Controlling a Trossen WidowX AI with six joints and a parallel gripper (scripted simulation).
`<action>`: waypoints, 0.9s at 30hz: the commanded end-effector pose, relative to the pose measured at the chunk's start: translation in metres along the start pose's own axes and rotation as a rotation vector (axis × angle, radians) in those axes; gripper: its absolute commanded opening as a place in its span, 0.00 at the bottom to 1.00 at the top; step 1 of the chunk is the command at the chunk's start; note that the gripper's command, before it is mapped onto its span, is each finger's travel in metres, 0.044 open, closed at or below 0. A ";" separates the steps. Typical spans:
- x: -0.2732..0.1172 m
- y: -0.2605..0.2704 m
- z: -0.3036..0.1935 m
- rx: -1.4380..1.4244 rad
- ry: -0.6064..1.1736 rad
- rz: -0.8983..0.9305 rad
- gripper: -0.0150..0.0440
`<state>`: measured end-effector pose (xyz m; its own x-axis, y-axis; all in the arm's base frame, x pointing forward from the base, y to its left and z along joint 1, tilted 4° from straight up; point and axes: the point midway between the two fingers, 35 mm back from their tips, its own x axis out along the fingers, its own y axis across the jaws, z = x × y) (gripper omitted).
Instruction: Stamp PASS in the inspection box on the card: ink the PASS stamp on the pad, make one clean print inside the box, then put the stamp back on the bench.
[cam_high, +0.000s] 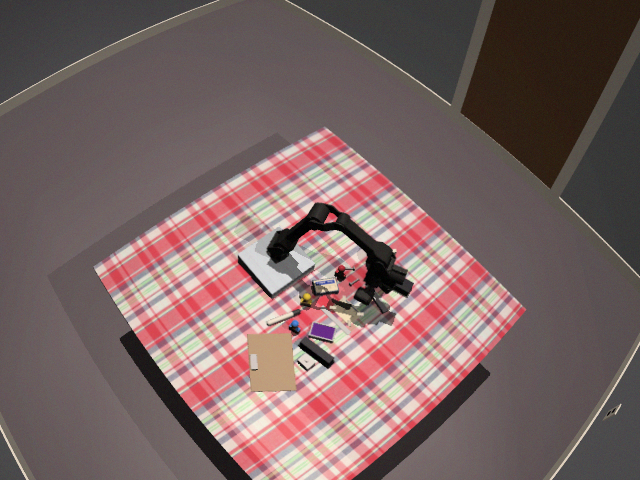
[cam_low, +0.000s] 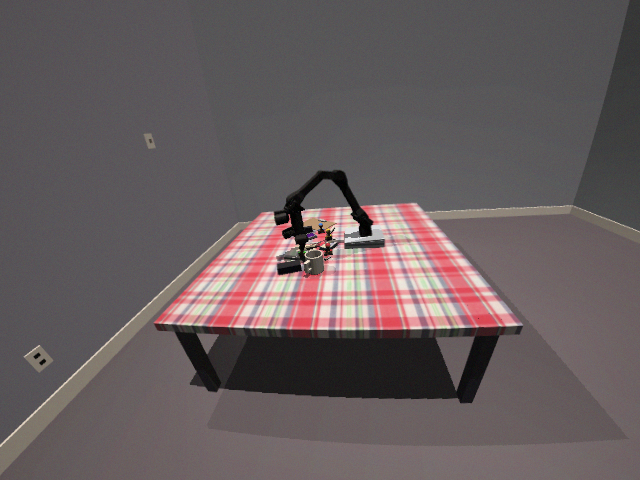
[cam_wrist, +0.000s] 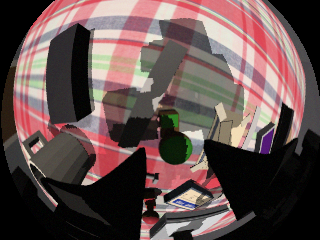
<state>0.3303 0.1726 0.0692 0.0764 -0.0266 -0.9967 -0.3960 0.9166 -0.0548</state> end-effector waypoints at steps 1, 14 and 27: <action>-0.068 -0.001 0.004 0.006 -0.041 0.001 0.68; -0.093 -0.002 -0.001 0.006 -0.040 0.000 0.68; -0.091 -0.001 -0.001 0.000 -0.037 0.004 0.68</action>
<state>0.3227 0.1733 0.1603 0.1083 -0.0078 -0.9941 -0.3965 0.9167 -0.0504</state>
